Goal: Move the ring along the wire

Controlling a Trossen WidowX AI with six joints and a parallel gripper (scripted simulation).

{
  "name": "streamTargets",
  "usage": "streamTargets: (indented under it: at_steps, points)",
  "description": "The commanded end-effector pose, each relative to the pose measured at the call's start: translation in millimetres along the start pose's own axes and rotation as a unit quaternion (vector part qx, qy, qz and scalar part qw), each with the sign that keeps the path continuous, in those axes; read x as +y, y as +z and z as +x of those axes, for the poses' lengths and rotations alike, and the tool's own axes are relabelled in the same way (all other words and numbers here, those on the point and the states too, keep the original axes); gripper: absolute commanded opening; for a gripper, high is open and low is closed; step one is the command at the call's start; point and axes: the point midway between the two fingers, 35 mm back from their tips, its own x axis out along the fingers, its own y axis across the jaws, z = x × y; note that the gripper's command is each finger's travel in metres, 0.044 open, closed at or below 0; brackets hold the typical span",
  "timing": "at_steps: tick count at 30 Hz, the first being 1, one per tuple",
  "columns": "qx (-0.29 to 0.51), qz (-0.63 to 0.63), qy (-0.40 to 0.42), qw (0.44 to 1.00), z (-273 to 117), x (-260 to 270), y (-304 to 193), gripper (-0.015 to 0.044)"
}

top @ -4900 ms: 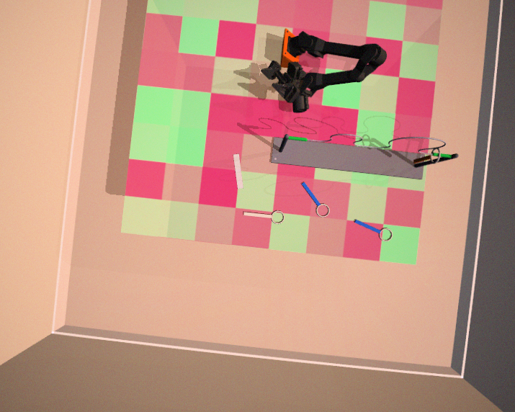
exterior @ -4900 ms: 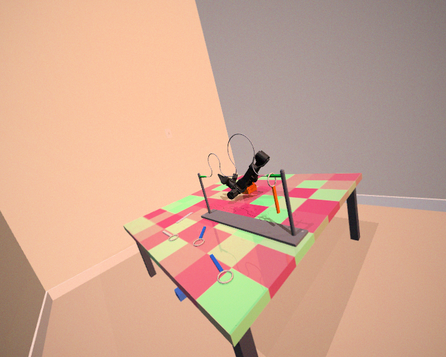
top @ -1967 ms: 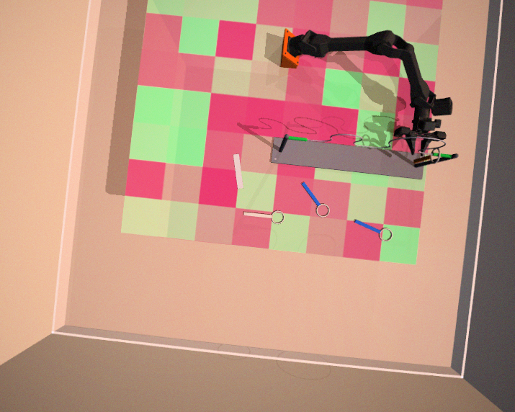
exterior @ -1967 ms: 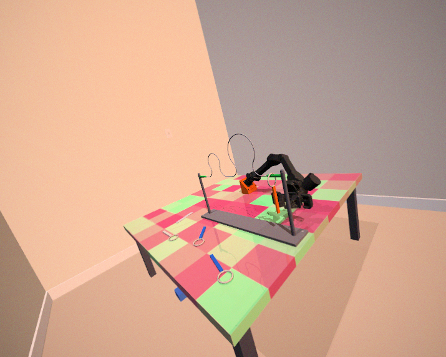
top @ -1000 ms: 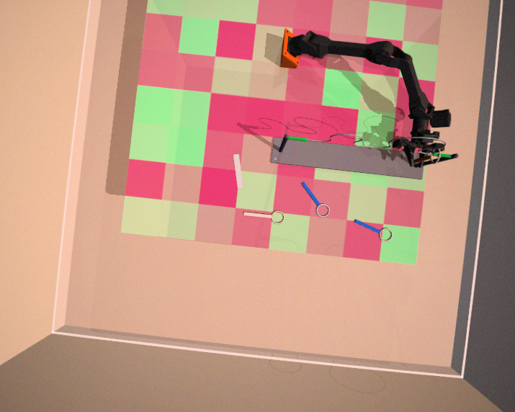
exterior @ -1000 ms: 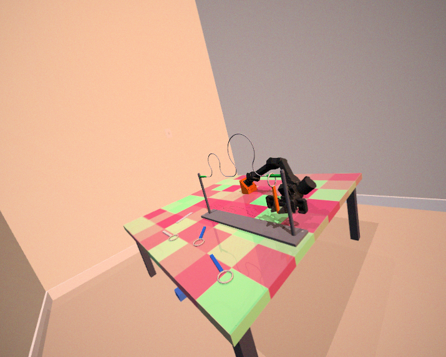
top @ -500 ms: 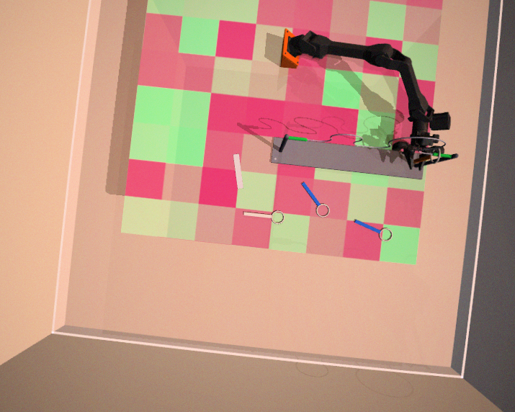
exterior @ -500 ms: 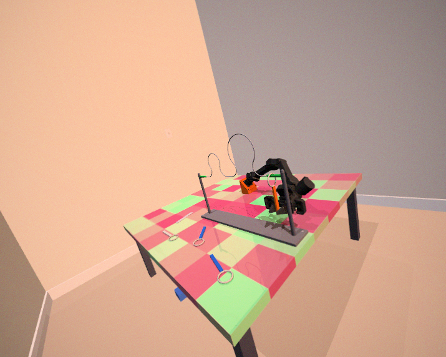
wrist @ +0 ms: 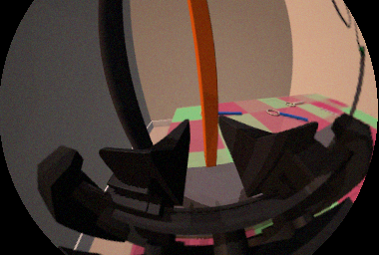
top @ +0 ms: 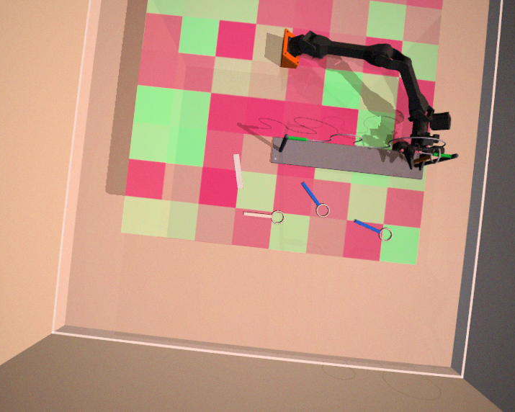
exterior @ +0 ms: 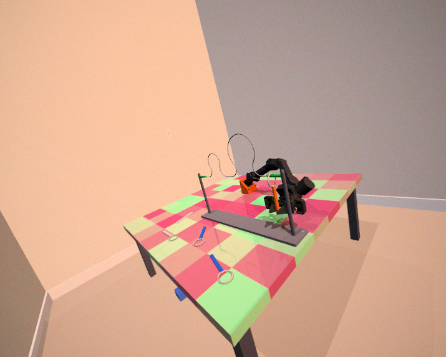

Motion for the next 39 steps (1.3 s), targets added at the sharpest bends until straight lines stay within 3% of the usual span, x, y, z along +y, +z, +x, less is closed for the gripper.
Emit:
streamTargets:
  at_steps: [1, 4, 16, 39]
  points:
    - [0.000, -0.002, 0.001, 1.000, 0.0, 0.9, 0.8, 0.0160]
    - [0.000, -0.002, 0.001, 1.000, 0.0, 0.9, 0.8, 0.0160]
    - [0.000, 0.000, 0.000, 1.000, 0.0, 0.0, 0.0, -0.0150]
    - [0.000, -0.002, -0.001, 1.000, -0.1, -1.6, 17.2, -0.0150]
